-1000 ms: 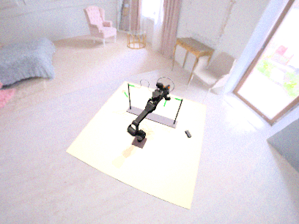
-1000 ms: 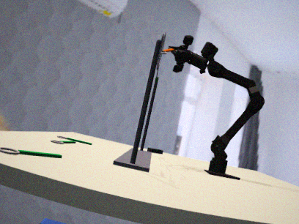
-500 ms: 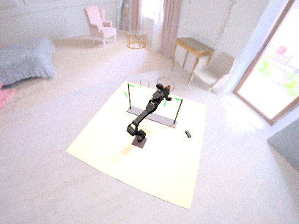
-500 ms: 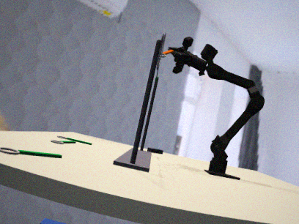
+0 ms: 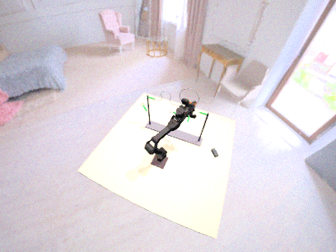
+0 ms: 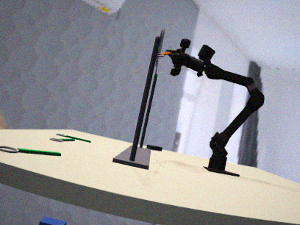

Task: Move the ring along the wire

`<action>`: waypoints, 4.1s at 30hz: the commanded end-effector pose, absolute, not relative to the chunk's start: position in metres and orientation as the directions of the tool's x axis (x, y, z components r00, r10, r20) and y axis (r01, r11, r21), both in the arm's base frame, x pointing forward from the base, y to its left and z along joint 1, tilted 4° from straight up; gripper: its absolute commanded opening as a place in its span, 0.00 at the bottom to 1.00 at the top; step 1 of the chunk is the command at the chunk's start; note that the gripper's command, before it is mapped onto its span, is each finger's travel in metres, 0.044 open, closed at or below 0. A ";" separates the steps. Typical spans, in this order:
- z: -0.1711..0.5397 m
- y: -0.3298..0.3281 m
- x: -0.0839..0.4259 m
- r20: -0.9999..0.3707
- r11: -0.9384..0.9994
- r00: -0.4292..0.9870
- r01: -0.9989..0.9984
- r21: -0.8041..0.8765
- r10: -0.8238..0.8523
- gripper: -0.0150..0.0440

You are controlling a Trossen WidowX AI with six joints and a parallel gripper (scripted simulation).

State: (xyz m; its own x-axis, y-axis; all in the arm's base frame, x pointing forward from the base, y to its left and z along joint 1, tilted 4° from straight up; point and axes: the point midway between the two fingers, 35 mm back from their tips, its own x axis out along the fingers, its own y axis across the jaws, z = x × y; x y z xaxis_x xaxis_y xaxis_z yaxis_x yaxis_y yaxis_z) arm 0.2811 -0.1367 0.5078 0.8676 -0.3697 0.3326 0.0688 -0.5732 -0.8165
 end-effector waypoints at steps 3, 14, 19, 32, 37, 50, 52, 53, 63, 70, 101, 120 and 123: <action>0.490 -0.141 0.273 0.322 -0.489 0.833 0.072 -0.869 -0.451 0.00; 0.451 -0.152 0.271 0.212 -0.243 0.817 0.091 -0.966 -0.536 0.00; 0.433 -0.154 0.270 0.152 -0.122 0.815 0.101 -0.987 -0.559 0.00; 0.386 -0.149 0.271 -0.015 0.200 0.812 0.126 -0.972 -0.583 0.00; 0.369 -0.143 0.271 -0.080 0.320 0.813 0.135 -0.938 -0.577 0.00; 0.328 -0.117 0.273 -0.242 0.604 0.816 0.157 -0.782 -0.525 0.00; 0.323 -0.112 0.274 -0.264 0.642 0.817 0.160 -0.750 -0.512 0.00; 0.320 -0.110 0.274 -0.275 0.660 0.818 0.161 -0.733 -0.505 0.00; 0.299 -0.081 0.276 -0.374 0.817 0.824 0.173 -0.550 -0.426 0.00; 0.289 -0.060 0.278 -0.424 0.891 0.829 0.179 -0.417 -0.365 0.00; 0.278 0.002 0.283 -0.494 0.975 0.840 0.185 -0.126 -0.224 0.00; 0.277 0.033 0.285 -0.508 0.982 0.845 0.186 -0.013 -0.167 0.00; 0.277 0.040 0.286 -0.511 0.982 0.847 0.186 0.026 -0.147 0.00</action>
State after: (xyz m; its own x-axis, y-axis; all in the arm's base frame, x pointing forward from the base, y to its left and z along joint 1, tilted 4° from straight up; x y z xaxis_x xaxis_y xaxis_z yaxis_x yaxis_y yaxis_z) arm 0.2846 0.0333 0.2756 0.8453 -0.1611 -0.5094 0.1823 0.9832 -0.0083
